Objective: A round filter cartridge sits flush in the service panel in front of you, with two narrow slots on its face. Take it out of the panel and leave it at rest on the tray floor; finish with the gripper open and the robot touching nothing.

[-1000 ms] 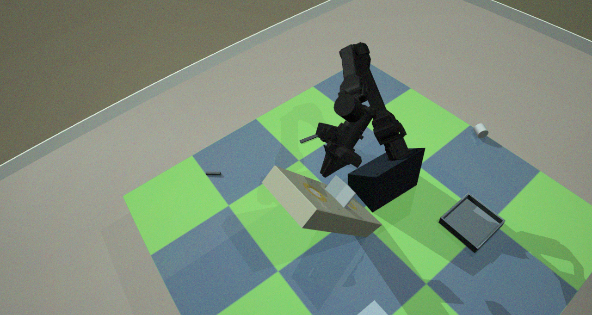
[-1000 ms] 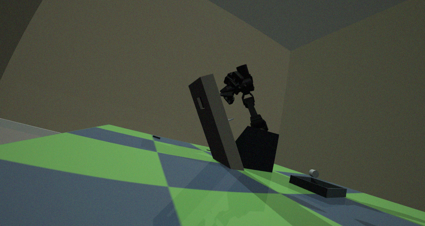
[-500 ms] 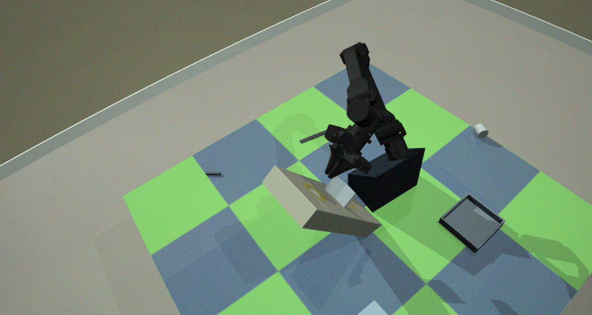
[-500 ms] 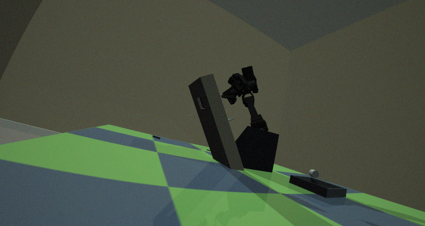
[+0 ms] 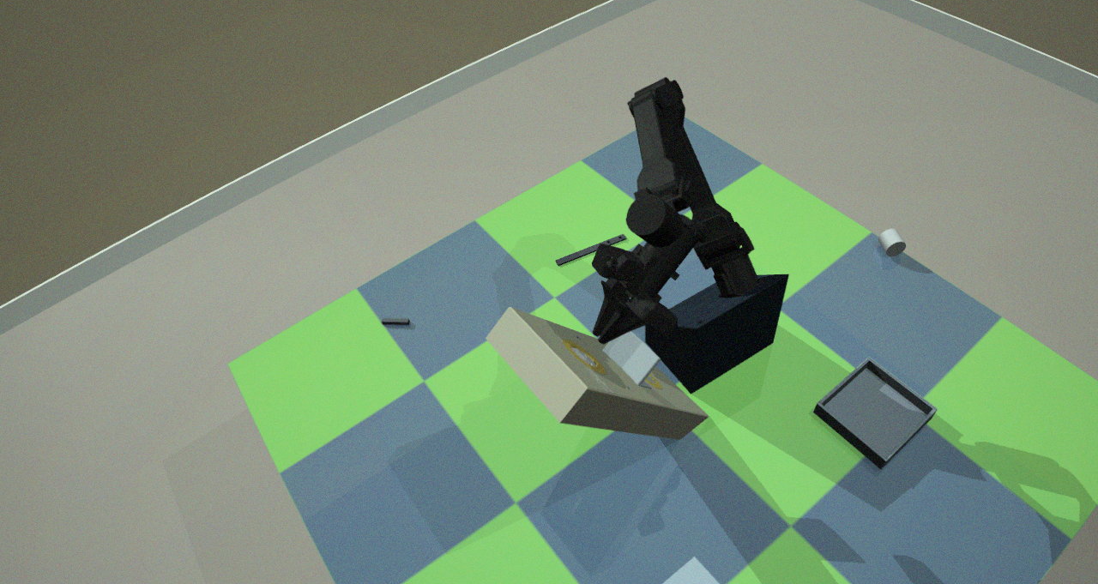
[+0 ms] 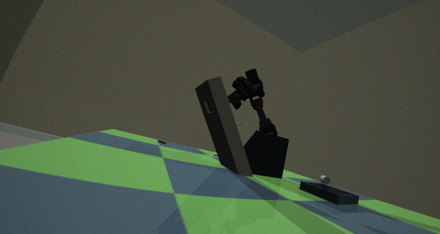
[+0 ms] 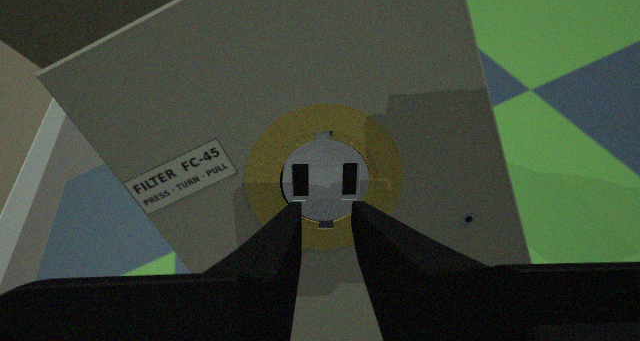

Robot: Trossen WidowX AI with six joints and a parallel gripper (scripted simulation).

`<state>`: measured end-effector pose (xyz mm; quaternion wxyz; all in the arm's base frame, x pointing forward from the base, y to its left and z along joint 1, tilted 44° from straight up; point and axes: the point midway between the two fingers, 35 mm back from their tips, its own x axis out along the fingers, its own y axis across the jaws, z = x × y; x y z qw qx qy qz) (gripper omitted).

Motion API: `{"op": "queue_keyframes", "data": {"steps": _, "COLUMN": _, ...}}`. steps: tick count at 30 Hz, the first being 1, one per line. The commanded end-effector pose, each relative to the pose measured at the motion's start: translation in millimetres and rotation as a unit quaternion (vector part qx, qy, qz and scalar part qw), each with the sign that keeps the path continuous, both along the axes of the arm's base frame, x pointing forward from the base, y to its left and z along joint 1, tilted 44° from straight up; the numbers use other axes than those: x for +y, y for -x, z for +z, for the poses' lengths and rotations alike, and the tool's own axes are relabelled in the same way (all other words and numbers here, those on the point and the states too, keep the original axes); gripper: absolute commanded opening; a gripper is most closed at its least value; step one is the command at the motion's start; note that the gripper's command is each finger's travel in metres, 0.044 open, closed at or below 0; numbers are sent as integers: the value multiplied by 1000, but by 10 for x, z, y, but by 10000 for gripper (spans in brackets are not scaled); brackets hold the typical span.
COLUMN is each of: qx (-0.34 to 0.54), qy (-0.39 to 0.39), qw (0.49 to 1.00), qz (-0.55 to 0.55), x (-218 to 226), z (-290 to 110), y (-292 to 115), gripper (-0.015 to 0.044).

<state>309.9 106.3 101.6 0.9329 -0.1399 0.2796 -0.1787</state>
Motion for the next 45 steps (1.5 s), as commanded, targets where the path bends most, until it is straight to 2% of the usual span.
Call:
{"op": "queue_keyframes", "data": {"steps": 1, "qx": 4, "qy": 3, "qw": 1000, "qz": 1, "x": -32, "z": -51, "y": -37, "gripper": 97}}
{"op": "queue_keyframes", "data": {"steps": 16, "qx": 0, "qy": 5, "qw": 1000, "qz": 2, "x": -149, "z": -144, "y": -214, "gripper": 97}}
{"op": "queue_keyframes", "data": {"steps": 45, "qx": 0, "qy": 5, "qw": 1000, "qz": 2, "x": -156, "z": -160, "y": -241, "gripper": 97}}
